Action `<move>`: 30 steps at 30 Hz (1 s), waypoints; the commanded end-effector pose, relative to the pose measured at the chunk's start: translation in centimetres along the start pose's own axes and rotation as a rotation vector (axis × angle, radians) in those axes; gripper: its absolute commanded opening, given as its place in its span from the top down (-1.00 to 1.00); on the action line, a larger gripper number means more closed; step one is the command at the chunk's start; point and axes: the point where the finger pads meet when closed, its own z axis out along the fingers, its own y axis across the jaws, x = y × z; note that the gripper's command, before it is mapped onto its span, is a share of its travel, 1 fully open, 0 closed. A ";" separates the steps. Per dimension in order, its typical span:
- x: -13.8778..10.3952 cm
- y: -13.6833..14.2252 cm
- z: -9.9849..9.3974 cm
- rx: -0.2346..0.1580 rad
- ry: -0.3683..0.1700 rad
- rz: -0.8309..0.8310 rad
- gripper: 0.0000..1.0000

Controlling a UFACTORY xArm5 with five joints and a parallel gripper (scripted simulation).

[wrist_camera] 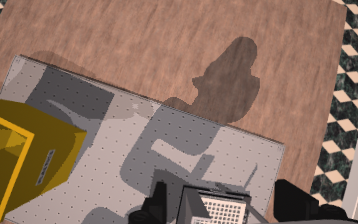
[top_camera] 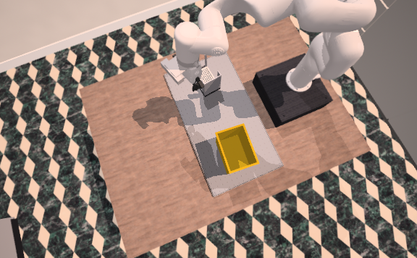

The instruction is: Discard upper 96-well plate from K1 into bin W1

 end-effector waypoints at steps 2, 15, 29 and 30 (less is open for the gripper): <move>-1.2 -1.3 -1.4 0.007 -0.011 0.083 -1.00; -4.6 -4.5 -4.1 0.023 -0.048 0.269 -1.00; -8.3 -6.6 -5.5 0.026 -0.081 0.481 -1.00; -8.4 -6.2 -5.2 0.025 -0.082 0.514 -1.00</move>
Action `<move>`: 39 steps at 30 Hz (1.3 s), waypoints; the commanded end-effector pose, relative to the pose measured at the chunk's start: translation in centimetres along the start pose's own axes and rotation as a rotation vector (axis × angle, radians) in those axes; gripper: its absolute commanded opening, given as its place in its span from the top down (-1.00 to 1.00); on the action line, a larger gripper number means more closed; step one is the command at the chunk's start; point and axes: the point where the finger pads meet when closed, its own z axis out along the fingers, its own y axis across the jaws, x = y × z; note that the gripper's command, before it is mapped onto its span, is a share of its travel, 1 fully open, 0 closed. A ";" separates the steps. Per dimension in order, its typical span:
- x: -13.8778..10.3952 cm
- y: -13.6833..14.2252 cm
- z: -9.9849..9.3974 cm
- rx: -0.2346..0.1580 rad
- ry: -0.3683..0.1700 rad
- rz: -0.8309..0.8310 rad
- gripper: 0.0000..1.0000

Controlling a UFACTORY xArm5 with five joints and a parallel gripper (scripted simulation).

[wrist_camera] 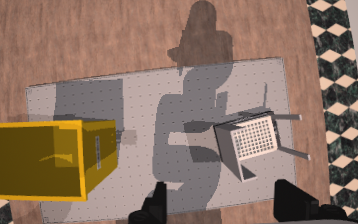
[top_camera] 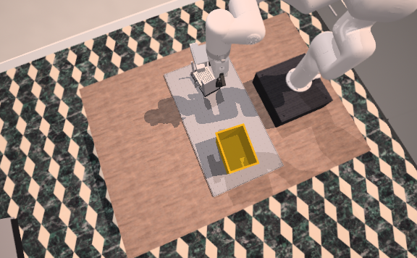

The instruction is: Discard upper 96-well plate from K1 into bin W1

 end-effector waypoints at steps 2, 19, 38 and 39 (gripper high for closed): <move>0.0 1.8 1.0 -0.001 -0.001 0.143 -1.00; 0.5 8.4 4.7 -0.004 -0.006 0.643 -1.00; 0.8 13.6 7.6 -0.008 -0.009 1.209 -1.00; 0.8 13.6 7.6 -0.008 -0.009 1.243 -1.00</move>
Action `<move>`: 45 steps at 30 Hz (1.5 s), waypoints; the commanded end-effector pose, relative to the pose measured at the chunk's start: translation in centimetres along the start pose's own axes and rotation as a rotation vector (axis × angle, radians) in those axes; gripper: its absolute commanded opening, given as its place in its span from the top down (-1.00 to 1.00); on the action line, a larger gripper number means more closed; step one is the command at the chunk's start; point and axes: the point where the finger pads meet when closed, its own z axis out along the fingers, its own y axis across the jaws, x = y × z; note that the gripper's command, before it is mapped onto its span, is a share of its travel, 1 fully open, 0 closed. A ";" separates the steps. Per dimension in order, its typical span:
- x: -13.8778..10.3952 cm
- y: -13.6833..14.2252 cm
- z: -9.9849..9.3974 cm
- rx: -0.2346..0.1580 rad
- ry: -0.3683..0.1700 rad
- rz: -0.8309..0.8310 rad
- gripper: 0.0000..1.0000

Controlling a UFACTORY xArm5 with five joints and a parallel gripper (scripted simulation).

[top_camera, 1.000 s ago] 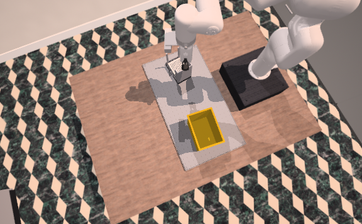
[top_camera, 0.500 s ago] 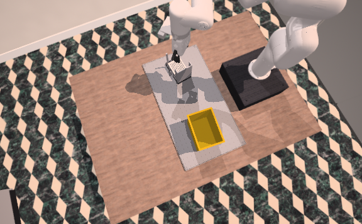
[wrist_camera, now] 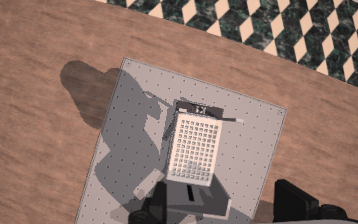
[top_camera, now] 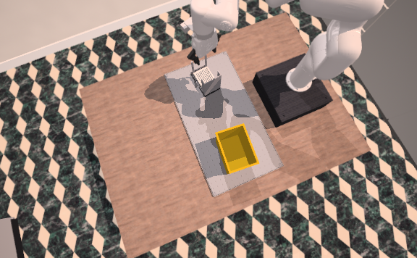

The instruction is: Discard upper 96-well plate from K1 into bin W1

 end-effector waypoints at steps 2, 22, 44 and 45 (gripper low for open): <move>0.1 -0.1 -0.2 0.004 0.003 0.158 -1.00; 0.1 -0.1 0.8 0.004 0.003 0.175 -1.00; 0.0 -0.2 4.2 0.004 0.003 0.175 -1.00; 0.0 -0.2 4.3 0.004 0.003 0.175 -1.00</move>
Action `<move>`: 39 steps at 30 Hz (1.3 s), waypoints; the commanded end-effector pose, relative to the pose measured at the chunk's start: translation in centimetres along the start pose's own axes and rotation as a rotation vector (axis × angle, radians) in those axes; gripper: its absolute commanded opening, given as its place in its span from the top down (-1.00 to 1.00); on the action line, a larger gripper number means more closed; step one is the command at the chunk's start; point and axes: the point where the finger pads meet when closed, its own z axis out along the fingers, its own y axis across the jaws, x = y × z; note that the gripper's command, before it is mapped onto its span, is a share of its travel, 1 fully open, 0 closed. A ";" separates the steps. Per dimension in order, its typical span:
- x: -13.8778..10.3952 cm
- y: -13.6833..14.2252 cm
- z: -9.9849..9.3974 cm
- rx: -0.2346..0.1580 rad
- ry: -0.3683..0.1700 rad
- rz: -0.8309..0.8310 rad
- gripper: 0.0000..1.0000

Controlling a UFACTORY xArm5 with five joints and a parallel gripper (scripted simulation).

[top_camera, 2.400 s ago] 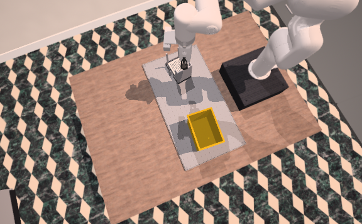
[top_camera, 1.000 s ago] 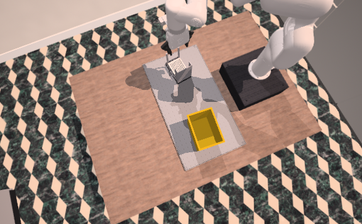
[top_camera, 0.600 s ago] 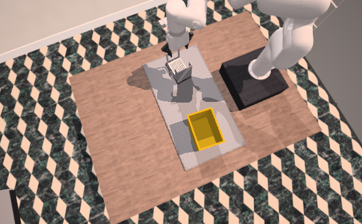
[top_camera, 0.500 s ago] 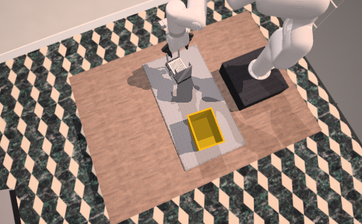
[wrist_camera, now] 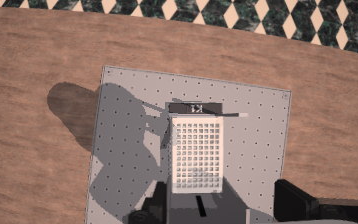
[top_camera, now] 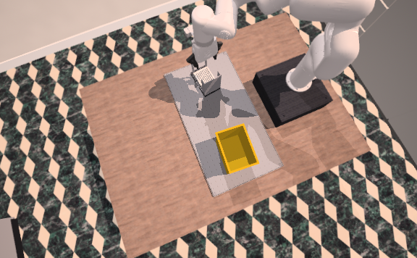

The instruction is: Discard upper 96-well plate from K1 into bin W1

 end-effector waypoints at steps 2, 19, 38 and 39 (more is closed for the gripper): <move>0.1 -0.1 0.5 0.003 0.002 0.000 -1.00; 0.0 -0.1 3.0 0.003 0.002 0.000 -1.00; 0.0 -0.2 5.9 0.003 0.002 0.000 -1.00; 0.0 -0.2 6.1 0.003 0.002 0.000 -1.00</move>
